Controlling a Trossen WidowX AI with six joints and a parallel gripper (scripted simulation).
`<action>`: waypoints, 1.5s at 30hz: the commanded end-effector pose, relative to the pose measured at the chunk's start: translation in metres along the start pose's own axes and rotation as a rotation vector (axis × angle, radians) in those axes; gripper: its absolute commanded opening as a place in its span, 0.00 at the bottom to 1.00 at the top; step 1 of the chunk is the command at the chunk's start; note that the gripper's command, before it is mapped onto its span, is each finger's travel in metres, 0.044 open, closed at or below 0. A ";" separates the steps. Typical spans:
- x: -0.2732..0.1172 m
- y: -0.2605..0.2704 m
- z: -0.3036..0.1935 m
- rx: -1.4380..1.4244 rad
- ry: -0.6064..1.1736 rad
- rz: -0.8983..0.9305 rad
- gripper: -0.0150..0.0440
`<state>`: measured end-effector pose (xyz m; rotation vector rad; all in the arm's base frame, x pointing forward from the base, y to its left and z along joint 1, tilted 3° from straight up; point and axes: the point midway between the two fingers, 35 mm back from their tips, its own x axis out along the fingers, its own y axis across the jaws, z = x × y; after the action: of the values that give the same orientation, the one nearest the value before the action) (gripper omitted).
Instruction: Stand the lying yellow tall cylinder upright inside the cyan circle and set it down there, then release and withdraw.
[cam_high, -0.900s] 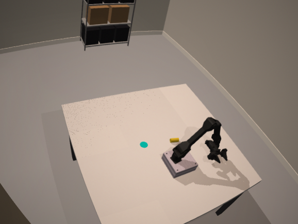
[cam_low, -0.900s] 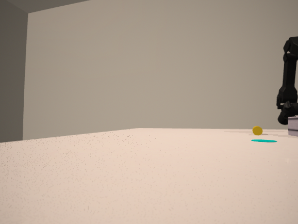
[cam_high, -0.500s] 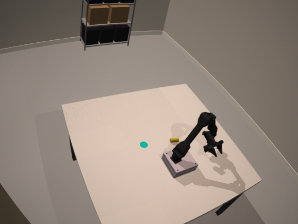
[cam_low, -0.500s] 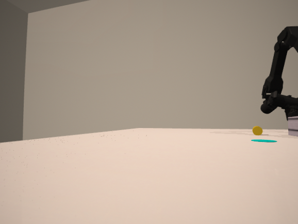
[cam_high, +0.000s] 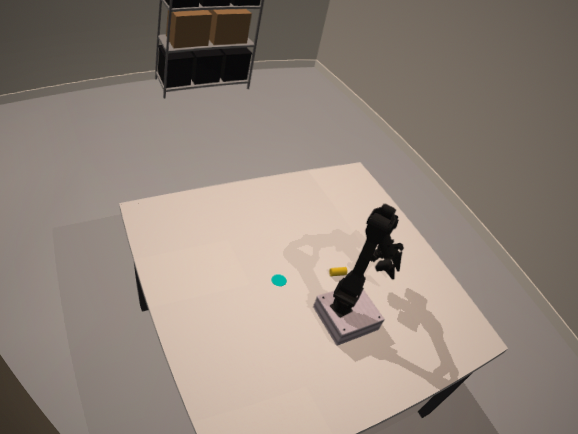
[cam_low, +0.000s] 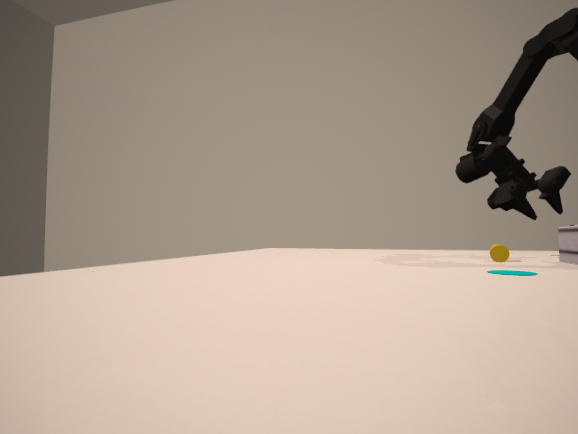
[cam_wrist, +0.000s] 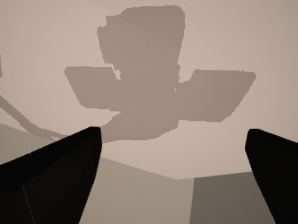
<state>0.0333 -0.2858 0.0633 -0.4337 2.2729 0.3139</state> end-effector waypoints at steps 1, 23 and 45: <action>-0.027 0.005 0.027 -0.105 -0.115 -0.070 0.78; -0.160 0.090 0.135 -0.706 -0.651 -0.435 0.78; -0.081 0.074 0.210 -0.707 -0.651 -0.434 0.60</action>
<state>0.1933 -0.1278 -0.0070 -0.9971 1.3454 0.8825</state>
